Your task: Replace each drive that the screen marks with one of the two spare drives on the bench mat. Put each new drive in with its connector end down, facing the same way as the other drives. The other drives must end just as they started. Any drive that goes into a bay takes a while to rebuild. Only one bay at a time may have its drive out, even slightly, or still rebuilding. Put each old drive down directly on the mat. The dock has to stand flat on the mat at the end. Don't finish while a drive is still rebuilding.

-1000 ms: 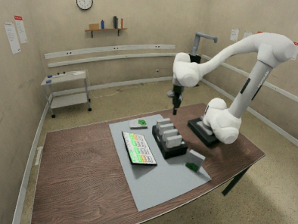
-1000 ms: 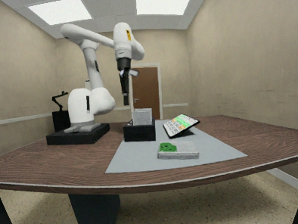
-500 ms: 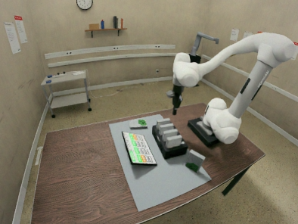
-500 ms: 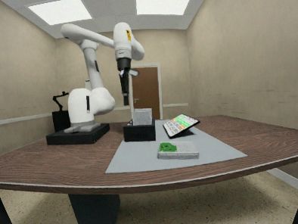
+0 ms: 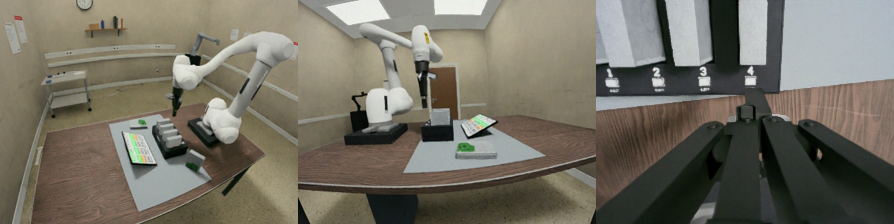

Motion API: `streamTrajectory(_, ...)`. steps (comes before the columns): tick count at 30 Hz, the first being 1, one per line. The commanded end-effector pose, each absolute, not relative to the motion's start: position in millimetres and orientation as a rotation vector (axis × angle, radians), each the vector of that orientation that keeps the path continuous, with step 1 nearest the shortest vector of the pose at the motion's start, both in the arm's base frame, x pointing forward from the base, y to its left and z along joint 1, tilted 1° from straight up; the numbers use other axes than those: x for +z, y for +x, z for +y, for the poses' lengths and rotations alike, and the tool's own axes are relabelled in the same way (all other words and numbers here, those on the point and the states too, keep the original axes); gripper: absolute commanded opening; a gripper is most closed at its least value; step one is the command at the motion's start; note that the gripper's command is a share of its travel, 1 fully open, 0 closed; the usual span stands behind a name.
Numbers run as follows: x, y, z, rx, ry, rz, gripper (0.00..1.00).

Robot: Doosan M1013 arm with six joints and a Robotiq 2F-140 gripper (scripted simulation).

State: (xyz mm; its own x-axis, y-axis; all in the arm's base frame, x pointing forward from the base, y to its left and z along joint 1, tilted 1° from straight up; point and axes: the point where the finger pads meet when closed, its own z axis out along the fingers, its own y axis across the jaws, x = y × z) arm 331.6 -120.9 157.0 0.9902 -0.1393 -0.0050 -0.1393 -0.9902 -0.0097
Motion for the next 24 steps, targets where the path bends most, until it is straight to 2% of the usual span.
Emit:
streamTrajectory(1, 148, 332, -121, 0.006, -3.124, 0.219, 0.10)
streamTrajectory(24, 87, 333, -121, 0.006, -3.124, 0.219, 0.10)
